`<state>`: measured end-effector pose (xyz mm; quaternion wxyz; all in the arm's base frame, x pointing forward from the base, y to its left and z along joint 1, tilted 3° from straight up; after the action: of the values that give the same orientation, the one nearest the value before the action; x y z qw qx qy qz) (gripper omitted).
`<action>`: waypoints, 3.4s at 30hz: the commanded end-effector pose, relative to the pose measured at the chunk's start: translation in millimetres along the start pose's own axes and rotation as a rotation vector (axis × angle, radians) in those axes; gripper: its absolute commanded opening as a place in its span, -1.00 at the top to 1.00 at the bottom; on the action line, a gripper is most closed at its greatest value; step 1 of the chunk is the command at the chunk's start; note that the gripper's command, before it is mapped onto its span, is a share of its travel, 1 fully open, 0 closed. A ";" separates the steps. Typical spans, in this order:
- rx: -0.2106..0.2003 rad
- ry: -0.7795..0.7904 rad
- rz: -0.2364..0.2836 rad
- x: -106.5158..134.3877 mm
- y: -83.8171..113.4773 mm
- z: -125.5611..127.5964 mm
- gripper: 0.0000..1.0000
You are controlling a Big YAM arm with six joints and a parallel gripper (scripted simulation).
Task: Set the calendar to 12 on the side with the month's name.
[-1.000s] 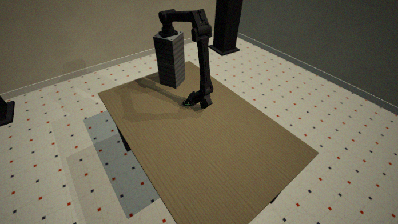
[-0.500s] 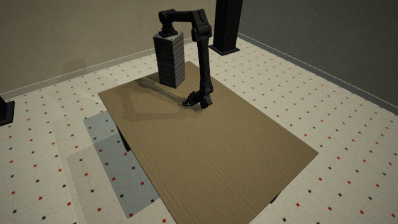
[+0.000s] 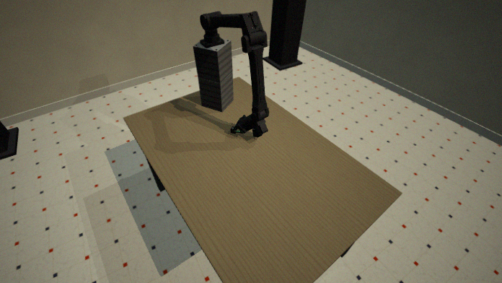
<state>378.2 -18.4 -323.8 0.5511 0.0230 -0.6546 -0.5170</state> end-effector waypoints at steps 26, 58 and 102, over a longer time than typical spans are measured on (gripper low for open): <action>0.006 -0.016 -0.021 11.8 17.0 -10.4 0.49; 0.008 -0.017 -0.014 53.5 64.9 6.0 0.49; 0.180 -0.016 -0.642 111.2 35.6 19.0 0.49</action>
<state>333.5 -45.6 -232.0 0.3722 0.2476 -0.6552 -0.6090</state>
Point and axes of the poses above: the point where the finger pads meet when closed, its own y axis back along the fingers, its own z axis across the jaws, x = y × z, the point moved 9 cm from there along y, back along the fingers, and after that the axes turned 15 degrees about y, right-handed, at the moved point
